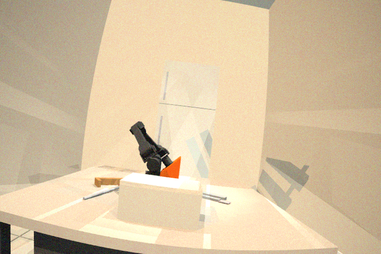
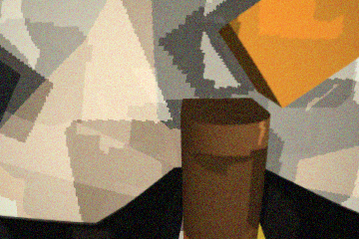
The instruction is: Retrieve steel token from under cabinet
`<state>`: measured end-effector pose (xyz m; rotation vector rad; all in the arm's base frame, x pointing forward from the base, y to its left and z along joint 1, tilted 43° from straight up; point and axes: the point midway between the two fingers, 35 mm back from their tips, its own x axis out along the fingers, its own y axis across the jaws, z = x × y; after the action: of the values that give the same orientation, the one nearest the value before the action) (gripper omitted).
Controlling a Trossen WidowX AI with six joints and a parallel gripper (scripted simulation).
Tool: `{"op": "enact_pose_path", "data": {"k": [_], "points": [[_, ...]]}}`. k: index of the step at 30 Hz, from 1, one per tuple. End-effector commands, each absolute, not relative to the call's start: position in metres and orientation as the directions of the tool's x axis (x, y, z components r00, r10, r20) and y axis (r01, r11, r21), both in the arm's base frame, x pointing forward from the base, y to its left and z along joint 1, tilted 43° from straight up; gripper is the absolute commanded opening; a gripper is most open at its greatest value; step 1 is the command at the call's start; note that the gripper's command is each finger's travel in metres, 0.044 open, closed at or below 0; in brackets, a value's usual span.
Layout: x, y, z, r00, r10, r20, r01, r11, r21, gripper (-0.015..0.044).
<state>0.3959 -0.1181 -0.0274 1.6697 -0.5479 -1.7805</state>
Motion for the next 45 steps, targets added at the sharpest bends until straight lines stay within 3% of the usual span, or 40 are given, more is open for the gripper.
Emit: {"op": "enact_pose_path", "data": {"k": [1, 45], "points": [[0.391, -0.119, -0.028, -0.003, -0.688, -0.726, 0.167, -0.716, 0.678, 0.0000], [0.350, -0.126, -0.022, -0.005, -0.688, -0.726, 0.169, -0.716, 0.678, 0.0000]]}}
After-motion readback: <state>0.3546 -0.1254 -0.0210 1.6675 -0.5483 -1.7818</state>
